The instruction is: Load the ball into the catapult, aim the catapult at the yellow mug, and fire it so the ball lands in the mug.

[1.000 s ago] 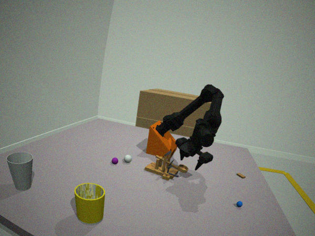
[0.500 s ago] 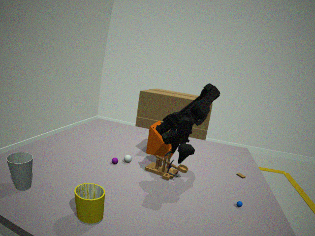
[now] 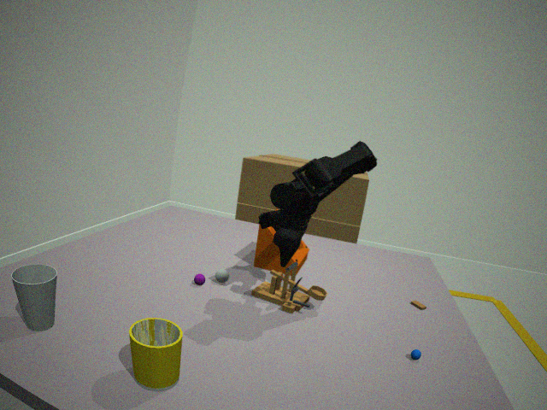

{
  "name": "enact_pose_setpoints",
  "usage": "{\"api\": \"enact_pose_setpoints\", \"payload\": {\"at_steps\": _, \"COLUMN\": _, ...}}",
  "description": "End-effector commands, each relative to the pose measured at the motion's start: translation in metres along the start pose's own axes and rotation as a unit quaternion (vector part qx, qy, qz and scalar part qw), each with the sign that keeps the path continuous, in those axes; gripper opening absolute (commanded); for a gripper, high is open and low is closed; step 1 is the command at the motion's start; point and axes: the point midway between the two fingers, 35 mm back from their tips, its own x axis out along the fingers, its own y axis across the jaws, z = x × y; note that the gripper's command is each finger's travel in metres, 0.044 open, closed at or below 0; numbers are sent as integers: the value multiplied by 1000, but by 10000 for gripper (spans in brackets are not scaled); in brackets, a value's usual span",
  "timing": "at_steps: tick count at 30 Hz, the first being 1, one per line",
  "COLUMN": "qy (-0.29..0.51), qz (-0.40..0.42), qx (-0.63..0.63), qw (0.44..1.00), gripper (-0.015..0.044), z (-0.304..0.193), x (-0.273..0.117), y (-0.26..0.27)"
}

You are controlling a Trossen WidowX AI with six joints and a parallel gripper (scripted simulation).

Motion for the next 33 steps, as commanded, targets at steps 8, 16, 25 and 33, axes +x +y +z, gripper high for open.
{"api": "enact_pose_setpoints", "payload": {"at_steps": 8, "qy": 23, "qz": 12, "qx": 125, "qw": 992, "gripper": 440, "z": 27, "x": -12, "y": -12}}
{"api": "enact_pose_setpoints", "payload": {"at_steps": 16, "qy": 24, "qz": 12, "qx": 125, "qw": 992, "gripper": 440, "z": 24, "x": 33, "y": -12}}
{"api": "enact_pose_setpoints", "payload": {"at_steps": 25, "qy": 24, "qz": 12, "qx": 125, "qw": 992, "gripper": 440, "z": 24, "x": 41, "y": -11}}
{"api": "enact_pose_setpoints", "payload": {"at_steps": 33, "qy": 23, "qz": 12, "qx": 125, "qw": 992, "gripper": 440, "z": 24, "x": 54, "y": -10}}
